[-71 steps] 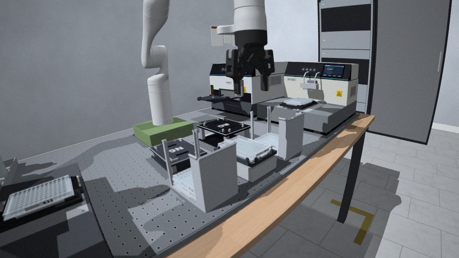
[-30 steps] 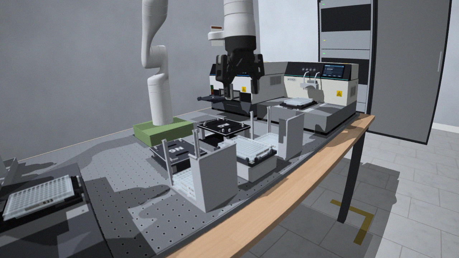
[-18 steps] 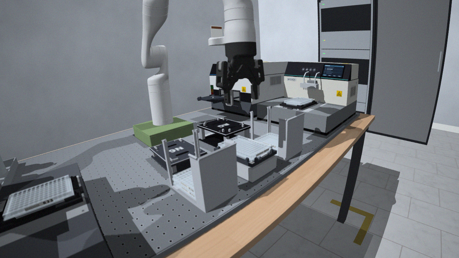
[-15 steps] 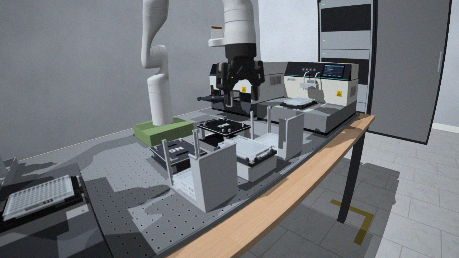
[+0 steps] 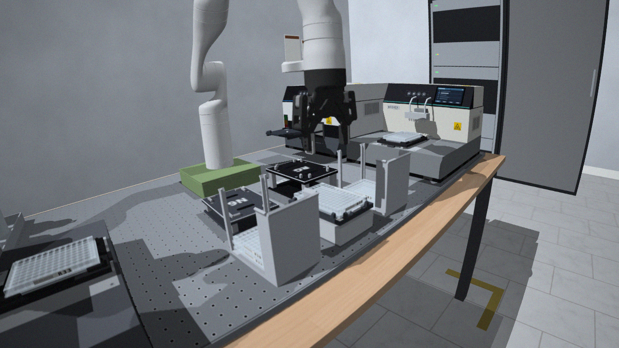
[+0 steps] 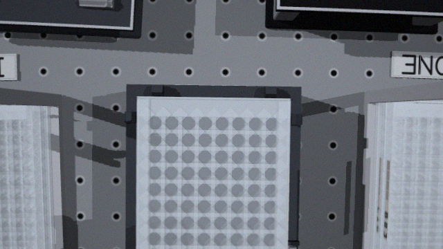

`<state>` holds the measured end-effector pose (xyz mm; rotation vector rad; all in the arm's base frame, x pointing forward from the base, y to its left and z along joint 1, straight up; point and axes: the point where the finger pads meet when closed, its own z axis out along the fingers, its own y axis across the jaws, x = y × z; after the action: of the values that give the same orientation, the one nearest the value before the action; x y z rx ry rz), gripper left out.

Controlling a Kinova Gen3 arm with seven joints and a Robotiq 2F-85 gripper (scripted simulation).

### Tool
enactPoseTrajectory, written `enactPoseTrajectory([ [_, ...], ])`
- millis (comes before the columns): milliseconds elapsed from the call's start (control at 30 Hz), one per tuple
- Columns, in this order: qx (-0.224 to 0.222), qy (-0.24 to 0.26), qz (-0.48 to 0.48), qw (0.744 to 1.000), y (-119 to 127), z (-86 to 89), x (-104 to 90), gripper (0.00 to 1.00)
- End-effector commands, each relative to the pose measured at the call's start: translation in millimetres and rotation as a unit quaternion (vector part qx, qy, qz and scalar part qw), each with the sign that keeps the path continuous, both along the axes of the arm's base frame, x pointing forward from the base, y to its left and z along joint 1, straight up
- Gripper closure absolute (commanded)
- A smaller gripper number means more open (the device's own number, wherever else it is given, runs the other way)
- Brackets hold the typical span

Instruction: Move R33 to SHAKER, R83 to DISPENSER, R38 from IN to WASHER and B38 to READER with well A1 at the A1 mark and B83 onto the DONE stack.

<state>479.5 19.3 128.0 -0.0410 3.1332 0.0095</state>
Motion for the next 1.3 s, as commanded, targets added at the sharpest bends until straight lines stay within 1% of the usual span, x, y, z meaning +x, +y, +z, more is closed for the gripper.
enactPoseTrajectory([
  [0, -0.002, 0.000, -0.003, 1.000, -1, -6.1, -0.3, 0.00],
  [1267, -0.002, 0.001, -0.003, 1.000, 0, -51.3, -0.6, 0.00],
])
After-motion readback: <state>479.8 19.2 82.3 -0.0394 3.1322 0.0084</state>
